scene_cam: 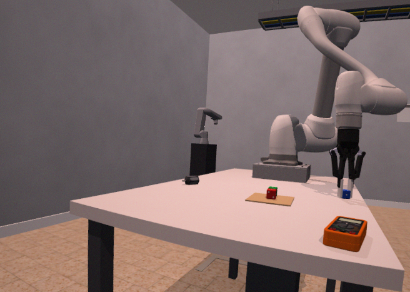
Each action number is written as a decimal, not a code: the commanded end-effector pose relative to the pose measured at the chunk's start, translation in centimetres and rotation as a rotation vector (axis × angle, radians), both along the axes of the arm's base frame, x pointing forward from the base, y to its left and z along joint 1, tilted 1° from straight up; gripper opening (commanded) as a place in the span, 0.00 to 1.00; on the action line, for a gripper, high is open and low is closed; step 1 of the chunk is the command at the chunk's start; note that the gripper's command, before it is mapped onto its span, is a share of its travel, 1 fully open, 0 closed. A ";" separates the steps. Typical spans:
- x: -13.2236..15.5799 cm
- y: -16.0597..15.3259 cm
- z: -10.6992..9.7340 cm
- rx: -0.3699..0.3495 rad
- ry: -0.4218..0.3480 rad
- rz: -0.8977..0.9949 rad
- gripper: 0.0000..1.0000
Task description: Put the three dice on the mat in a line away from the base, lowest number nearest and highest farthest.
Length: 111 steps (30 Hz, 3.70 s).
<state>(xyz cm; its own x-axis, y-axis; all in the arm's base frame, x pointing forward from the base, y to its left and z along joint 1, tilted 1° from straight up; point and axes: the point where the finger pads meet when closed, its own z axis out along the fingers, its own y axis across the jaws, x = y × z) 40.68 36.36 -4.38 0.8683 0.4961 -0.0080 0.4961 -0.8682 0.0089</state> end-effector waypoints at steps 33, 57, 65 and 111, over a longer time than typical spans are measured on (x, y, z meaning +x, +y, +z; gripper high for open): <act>-0.1 0.3 4.9 0.001 -0.001 0.004 0.24; 3.0 -1.0 10.0 -0.002 0.003 -0.026 0.24; 10.9 -5.2 10.3 -0.003 0.001 -0.102 0.24; 25.7 -19.7 7.0 -0.004 -0.002 -0.274 0.24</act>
